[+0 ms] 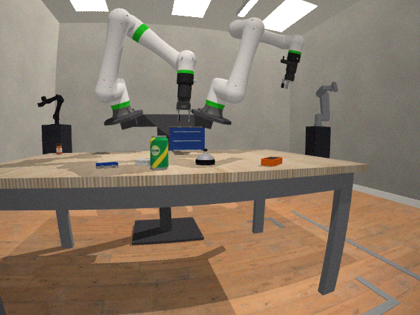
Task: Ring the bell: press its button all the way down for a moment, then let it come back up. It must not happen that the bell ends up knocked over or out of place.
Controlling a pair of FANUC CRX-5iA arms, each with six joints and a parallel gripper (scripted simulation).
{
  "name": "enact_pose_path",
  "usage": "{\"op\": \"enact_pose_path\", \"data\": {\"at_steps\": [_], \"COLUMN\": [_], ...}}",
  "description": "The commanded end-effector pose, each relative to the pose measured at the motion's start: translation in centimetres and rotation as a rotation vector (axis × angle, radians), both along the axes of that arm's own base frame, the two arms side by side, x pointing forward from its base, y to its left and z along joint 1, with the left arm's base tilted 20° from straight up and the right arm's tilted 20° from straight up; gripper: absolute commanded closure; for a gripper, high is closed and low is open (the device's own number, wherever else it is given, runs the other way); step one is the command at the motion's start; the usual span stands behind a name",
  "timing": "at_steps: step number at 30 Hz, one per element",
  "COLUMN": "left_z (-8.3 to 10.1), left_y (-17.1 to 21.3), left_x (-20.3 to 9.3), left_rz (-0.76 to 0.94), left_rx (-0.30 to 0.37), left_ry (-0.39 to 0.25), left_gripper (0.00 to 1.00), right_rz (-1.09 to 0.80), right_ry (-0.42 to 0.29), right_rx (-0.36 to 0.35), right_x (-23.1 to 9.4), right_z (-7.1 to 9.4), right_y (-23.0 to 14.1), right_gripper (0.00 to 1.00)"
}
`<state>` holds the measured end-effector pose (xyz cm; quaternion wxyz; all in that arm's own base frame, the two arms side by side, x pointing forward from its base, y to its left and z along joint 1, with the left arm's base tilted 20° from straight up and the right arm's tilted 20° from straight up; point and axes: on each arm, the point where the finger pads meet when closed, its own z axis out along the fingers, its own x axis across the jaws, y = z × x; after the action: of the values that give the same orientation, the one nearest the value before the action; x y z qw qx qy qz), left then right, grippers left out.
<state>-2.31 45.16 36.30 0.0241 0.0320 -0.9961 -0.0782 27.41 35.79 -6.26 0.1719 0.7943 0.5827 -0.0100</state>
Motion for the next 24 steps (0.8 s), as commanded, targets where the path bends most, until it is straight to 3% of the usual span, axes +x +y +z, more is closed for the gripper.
{"op": "enact_pose_path", "data": {"at_steps": [1,7,9,11,24], "left_z": [0.1,0.1,0.1,0.1,0.1], "left_y": [0.0,0.0,0.0,0.0,0.0], "left_x": [0.0,0.0,0.0,0.0,0.0], "left_rz": [0.000,0.000,0.000,0.000,0.000], "left_rx": [0.002,0.002,0.002,0.002,0.002], "left_ry": [0.000,0.000,0.000,0.000,0.000], "left_gripper": [0.00,0.00,0.00,0.00,0.00], "right_rz": [0.062,0.145,0.145,0.194,0.353], "right_ry": [0.027,0.042,0.042,0.048,0.064], "right_rx": [-0.005,-0.008,-0.008,-0.012,-0.036], "right_x": [3.4,8.4,8.4,11.5,22.8], "right_z": [0.1,0.4,0.4,0.5,0.8], "right_y": [2.3,4.4,4.4,5.3,6.2], "right_gripper": [0.00,0.00,0.00,0.00,0.00]}}
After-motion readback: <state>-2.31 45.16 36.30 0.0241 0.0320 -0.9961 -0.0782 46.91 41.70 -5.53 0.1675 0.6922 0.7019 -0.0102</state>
